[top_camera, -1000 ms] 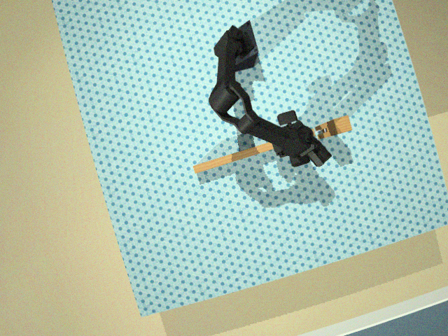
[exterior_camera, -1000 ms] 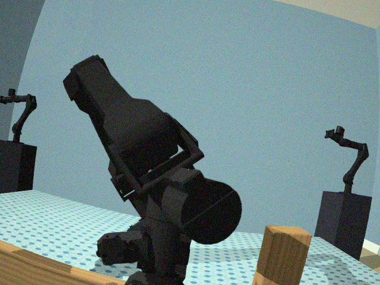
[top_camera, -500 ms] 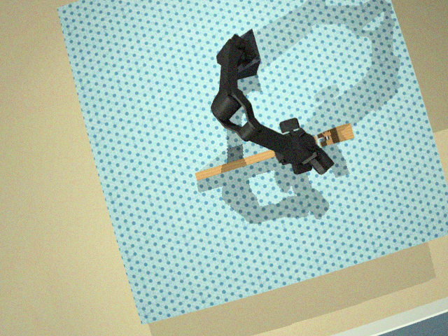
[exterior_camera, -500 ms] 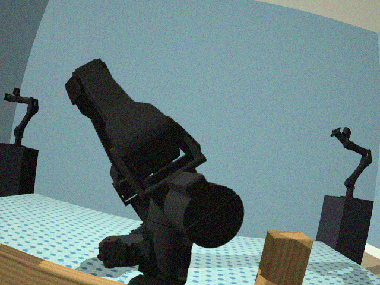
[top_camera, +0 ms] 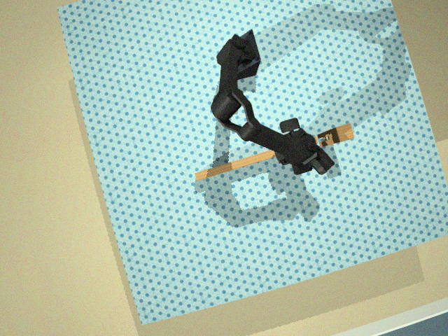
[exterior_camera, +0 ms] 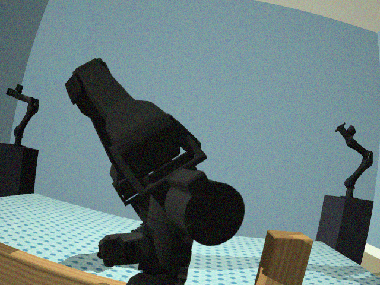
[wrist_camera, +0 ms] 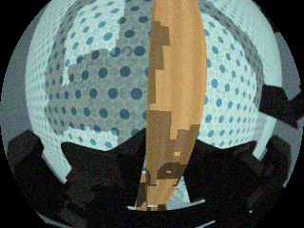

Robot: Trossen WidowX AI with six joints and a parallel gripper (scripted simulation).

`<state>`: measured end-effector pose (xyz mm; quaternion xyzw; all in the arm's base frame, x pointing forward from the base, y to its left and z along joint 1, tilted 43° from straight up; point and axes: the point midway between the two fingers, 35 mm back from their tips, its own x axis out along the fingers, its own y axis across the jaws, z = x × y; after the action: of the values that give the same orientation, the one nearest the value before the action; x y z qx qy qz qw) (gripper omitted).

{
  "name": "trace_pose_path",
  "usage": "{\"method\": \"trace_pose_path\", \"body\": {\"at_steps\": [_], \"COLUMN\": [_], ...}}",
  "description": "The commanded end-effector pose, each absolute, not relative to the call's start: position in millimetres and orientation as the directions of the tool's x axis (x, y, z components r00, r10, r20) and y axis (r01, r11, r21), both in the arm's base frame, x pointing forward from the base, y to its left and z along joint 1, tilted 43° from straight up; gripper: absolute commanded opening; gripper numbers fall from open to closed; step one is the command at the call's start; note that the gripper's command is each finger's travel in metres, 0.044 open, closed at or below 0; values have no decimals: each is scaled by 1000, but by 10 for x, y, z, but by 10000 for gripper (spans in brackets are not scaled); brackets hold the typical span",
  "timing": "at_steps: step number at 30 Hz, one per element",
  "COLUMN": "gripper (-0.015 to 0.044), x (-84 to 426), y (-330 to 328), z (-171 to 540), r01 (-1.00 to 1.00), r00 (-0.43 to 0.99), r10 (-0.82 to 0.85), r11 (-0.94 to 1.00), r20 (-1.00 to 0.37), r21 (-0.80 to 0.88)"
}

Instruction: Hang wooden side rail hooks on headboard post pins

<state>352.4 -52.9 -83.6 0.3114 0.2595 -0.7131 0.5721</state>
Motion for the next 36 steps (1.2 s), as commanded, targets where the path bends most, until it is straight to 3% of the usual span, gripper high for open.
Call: {"method": "trace_pose_path", "body": {"at_steps": [1, 36], "gripper": [0, 0], "x": [3573, 3581], "y": [-477, -438], "z": [-793, -750], "r01": [979, 979], "r00": [-134, -134], "r10": [-655, -655], "r11": [-203, -203], "r20": [-743, -744], "r21": [3, 3]}}
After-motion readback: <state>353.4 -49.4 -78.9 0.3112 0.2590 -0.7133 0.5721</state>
